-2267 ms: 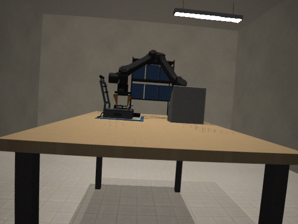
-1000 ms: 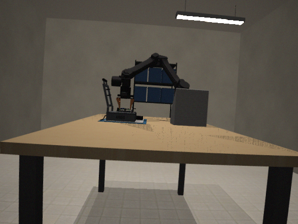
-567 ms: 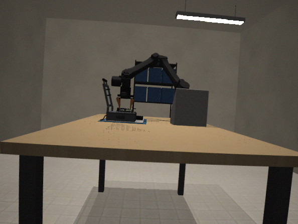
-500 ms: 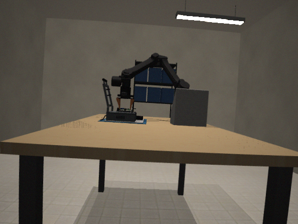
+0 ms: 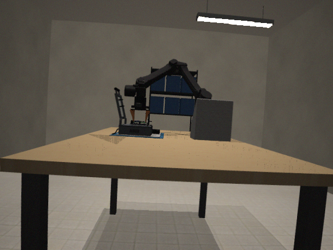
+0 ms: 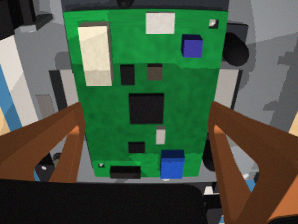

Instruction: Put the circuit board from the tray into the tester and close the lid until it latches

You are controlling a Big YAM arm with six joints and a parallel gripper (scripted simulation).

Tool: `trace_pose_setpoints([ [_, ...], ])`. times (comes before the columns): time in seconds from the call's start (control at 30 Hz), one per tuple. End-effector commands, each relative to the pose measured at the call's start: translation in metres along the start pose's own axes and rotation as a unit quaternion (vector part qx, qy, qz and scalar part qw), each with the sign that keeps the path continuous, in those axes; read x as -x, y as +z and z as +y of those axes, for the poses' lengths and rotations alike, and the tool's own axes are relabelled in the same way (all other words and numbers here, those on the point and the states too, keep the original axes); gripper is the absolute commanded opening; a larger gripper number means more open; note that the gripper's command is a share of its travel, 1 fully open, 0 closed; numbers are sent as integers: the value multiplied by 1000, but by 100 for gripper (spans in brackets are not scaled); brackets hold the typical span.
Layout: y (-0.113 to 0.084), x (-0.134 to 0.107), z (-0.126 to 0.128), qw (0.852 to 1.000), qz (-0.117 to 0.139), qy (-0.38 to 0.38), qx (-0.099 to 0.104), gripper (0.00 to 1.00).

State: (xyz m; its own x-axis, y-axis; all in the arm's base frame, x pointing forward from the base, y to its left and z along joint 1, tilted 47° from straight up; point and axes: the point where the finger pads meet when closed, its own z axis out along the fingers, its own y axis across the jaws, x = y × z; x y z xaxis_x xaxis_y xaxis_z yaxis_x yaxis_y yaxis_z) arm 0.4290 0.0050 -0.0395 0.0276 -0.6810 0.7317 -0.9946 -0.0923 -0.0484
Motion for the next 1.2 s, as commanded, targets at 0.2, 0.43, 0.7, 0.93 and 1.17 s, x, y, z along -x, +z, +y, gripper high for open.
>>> trace_pose_setpoints([
  [0.2, -6, -3, -18, 1000, -4, 15, -16, 72],
  [0.43, -7, -3, -19, 1000, -5, 15, -17, 72],
  [0.7, -6, -3, -19, 1000, -5, 15, -16, 72],
  [0.93, -6, -3, -20, 1000, -5, 16, -16, 72],
  [1.17, -5, -3, -20, 1000, -5, 16, -16, 72],
])
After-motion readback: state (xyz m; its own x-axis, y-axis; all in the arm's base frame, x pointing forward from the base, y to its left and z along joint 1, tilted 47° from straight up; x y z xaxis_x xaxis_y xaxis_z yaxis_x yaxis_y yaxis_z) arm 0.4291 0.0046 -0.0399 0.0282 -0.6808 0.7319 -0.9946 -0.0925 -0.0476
